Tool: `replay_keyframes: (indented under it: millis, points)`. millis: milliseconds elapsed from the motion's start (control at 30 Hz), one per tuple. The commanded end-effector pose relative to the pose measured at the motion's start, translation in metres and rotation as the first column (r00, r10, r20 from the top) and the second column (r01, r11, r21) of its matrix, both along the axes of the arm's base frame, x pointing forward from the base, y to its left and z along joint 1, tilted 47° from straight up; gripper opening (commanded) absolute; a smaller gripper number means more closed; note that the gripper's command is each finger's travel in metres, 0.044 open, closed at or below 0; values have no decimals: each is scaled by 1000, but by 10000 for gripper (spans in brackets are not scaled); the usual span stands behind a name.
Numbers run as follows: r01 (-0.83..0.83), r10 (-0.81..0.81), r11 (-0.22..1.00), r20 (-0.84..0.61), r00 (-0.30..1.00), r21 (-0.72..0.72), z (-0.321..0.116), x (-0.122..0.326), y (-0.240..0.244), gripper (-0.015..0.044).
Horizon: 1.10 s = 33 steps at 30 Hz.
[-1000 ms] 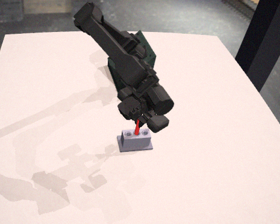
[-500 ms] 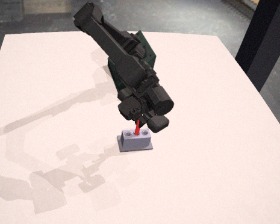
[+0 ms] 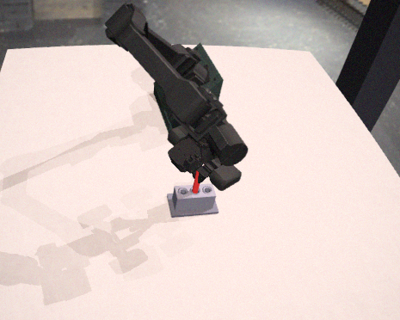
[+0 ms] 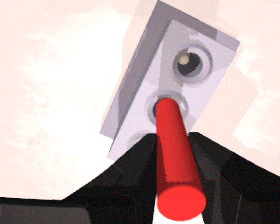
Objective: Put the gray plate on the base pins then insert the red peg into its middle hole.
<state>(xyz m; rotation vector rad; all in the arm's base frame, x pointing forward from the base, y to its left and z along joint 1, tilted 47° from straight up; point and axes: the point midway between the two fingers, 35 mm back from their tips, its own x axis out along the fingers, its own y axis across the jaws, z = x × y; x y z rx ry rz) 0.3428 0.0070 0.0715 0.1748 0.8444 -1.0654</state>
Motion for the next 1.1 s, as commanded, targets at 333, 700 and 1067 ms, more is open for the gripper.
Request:
replay_keyframes:
  millis: [333, 700, 1067]
  points:
    - [0, 0, 1000, 0, 1000, 0, 0, 0, 0, 131]
    - [0, 0, 1000, 0, 1000, 0, 0, 0, 0, 150]
    - [-3, 3, 1000, -4, 1000, -8, 4, -3, 5, 150]
